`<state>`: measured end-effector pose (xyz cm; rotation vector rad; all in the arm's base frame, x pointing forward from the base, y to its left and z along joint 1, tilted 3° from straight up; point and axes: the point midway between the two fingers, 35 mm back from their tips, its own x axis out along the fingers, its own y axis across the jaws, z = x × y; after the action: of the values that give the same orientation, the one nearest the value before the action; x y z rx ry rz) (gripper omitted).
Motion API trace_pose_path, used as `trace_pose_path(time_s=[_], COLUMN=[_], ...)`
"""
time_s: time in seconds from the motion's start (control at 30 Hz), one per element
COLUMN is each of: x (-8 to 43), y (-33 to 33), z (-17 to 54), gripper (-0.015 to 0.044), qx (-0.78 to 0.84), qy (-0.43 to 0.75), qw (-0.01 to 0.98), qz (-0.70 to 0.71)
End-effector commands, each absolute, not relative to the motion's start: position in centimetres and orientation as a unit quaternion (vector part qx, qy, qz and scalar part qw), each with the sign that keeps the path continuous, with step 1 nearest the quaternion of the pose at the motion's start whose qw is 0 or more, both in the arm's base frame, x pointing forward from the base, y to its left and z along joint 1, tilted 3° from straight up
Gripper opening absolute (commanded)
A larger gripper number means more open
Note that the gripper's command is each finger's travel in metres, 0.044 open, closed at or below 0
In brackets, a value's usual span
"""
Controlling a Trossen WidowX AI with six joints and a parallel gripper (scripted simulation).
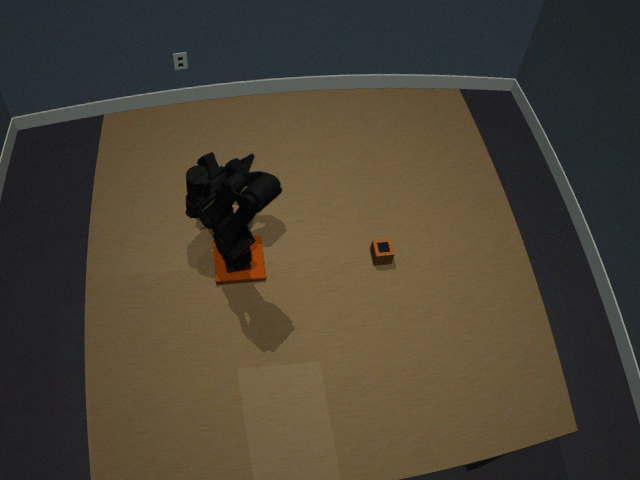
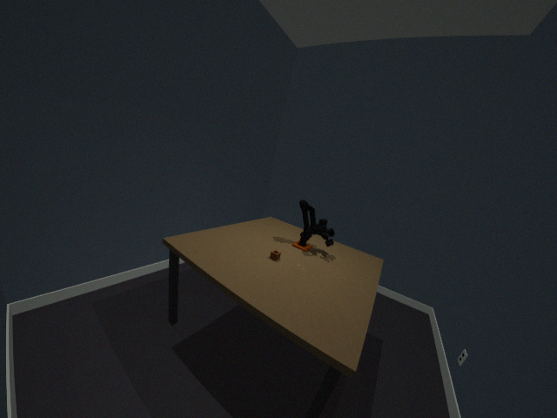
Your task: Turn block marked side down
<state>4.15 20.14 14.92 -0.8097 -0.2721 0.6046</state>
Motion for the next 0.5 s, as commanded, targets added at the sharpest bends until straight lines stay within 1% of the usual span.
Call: trace_pose_path(time_s=[0.0,0.03,0.3,0.47], x=[4.2,4.5,7.5,12.3], y=[20.2,20.5,25.0,27.5], z=[15.0,15.1,16.2,16.6], gripper=[0.0426,0.0440,0.0440,0.0440], qx=[-0.387,-0.389,-0.430,-0.467], qy=[-0.130,-0.129,-0.108,-0.067], qw=[0.866,0.867,0.863,0.856], qz=[0.287,0.283,0.242,0.213])
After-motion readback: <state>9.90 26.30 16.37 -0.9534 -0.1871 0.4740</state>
